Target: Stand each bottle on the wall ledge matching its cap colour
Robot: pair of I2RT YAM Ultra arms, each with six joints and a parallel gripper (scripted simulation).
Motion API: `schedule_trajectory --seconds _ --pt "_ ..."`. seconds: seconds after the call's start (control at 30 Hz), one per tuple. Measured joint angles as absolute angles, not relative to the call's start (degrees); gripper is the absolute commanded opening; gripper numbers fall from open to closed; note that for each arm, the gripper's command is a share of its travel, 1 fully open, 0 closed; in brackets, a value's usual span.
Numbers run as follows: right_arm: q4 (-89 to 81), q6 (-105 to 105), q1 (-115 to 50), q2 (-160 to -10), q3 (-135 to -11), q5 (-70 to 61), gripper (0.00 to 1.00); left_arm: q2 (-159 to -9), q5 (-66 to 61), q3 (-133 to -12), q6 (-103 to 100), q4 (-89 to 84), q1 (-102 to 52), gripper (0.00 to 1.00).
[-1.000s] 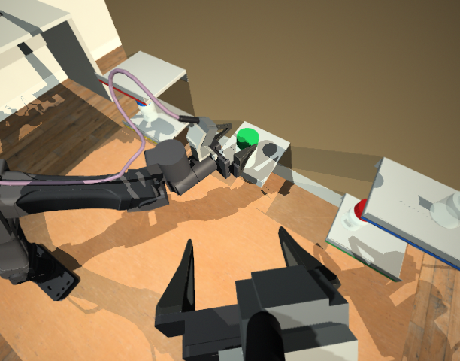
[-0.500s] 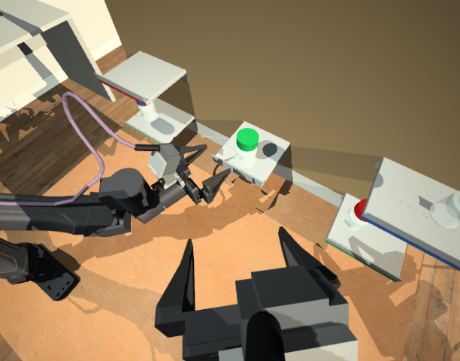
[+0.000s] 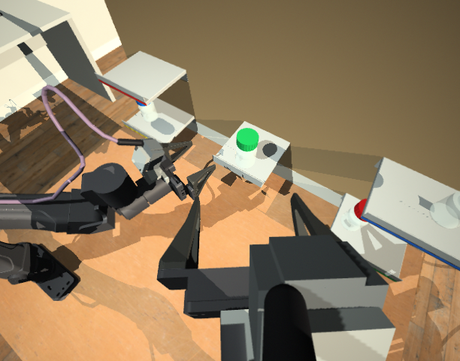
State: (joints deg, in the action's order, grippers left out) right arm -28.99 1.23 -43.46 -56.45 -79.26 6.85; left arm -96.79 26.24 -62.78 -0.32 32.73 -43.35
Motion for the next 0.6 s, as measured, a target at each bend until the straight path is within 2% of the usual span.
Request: schedule_trajectory --seconds 0.23,0.4,0.6 --pt "-9.5 2.42 -47.59 -66.28 -67.33 17.41 1.0 -78.89 21.91 -54.78 -0.32 22.7 -31.22 0.89" --pt "2.31 3.33 -50.17 -74.48 -59.51 24.49 1.0 -66.32 16.69 -54.17 -0.32 15.46 -19.86 0.89" --pt "12.6 3.55 -51.72 -77.28 -55.24 29.95 1.0 -61.6 10.09 -55.35 -0.32 9.17 -11.57 0.89"
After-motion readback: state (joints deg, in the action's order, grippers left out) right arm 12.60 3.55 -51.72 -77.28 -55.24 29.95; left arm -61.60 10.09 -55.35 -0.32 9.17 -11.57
